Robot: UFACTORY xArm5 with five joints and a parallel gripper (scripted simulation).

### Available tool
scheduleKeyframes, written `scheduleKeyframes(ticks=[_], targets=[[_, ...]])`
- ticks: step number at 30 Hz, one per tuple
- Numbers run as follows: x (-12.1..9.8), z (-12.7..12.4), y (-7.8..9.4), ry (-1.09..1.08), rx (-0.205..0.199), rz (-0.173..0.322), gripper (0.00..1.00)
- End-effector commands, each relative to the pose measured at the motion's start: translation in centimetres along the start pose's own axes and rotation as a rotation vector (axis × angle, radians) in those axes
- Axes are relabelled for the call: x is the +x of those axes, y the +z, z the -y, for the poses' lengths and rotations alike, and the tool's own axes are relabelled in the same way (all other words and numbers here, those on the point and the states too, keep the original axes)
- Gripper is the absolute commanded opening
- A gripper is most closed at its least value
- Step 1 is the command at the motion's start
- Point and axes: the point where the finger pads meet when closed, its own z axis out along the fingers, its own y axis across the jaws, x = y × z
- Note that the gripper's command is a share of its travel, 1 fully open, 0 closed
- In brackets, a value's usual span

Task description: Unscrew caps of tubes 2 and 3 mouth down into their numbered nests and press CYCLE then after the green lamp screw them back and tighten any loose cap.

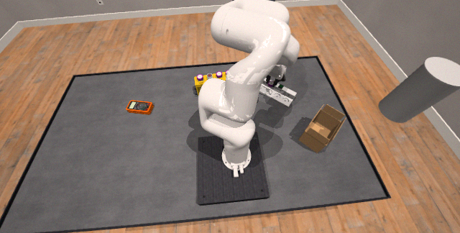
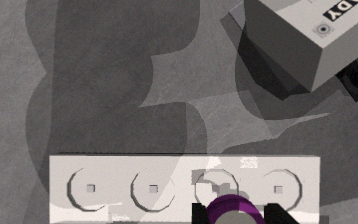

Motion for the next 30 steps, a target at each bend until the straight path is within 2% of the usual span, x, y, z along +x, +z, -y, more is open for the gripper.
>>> scheduleKeyframes(ticks=[1, 9, 30], targets=[[-0.1, 0.0, 1.6, 0.0, -0.008, 0.0, 0.0], [-0.2, -0.1, 5.4, 0.0, -0.008, 0.0, 0.0], [-0.1, -0.1, 5.8, 0.0, -0.008, 0.0, 0.0]])
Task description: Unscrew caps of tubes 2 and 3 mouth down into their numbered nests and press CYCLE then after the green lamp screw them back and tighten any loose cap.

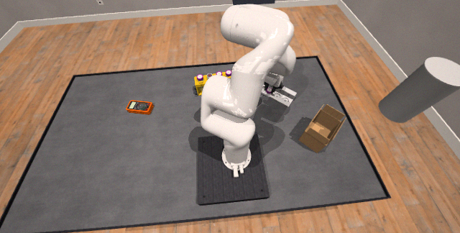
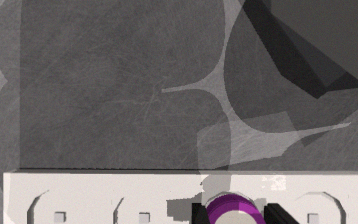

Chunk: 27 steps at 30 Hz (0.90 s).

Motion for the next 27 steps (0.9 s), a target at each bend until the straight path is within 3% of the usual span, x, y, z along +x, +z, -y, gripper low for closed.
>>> scheduleKeyframes(ticks=[1, 17, 18, 27], targets=[[-0.17, -0.03, -0.03, 0.0, -0.009, 0.003, 0.0], [-0.16, -0.03, 0.52, 0.0, -0.009, 0.003, 0.0], [-0.16, -0.03, 0.52, 0.0, -0.009, 0.003, 0.46], [-0.16, -0.03, 0.52, 0.0, -0.009, 0.003, 0.46]])
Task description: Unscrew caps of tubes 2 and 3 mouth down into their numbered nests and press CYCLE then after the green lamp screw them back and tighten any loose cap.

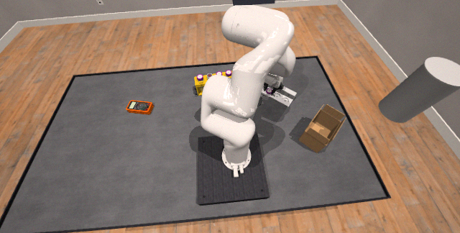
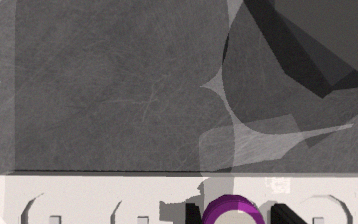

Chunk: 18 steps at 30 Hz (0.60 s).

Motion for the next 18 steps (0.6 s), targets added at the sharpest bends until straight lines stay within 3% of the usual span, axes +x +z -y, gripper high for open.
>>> scheduleKeyframes(ticks=[1, 6, 18], targets=[[-0.1, 0.0, -0.1, 0.0, -0.009, 0.002, 0.46], [-0.1, 0.0, -0.6, 0.0, -0.009, 0.002, 0.46], [-0.2, 0.0, -6.6, 0.0, -0.009, 0.003, 0.46]])
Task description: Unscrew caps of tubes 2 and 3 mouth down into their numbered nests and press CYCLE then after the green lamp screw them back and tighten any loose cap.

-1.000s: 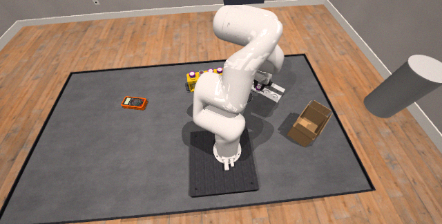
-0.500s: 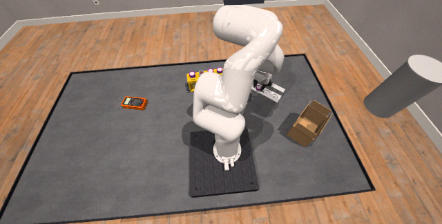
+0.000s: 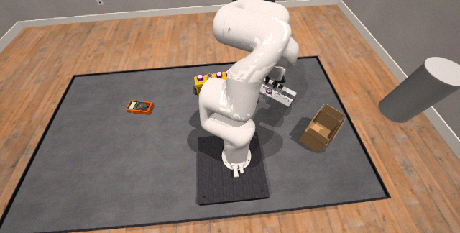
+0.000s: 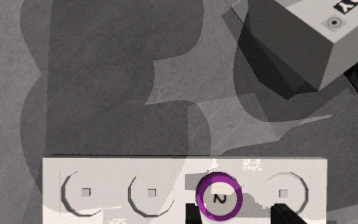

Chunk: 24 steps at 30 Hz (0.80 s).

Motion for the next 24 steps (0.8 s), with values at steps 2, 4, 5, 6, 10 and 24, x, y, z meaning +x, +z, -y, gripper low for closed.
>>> scheduleKeyframes(ticks=[2, 4, 5, 6, 10, 24], targets=[[-0.1, 0.0, -2.2, 0.0, -0.008, 0.001, 0.46], [-0.1, 0.0, -2.7, 0.0, -0.008, 0.001, 0.46], [-0.1, 0.0, -2.7, 0.0, -0.008, 0.001, 0.46], [-0.1, 0.0, -3.3, 0.0, -0.008, 0.001, 0.46], [-0.1, 0.0, -5.3, 0.0, -0.008, 0.001, 0.46], [0.7, -1.4, -8.6, 0.167, -0.009, 0.001, 0.46]])
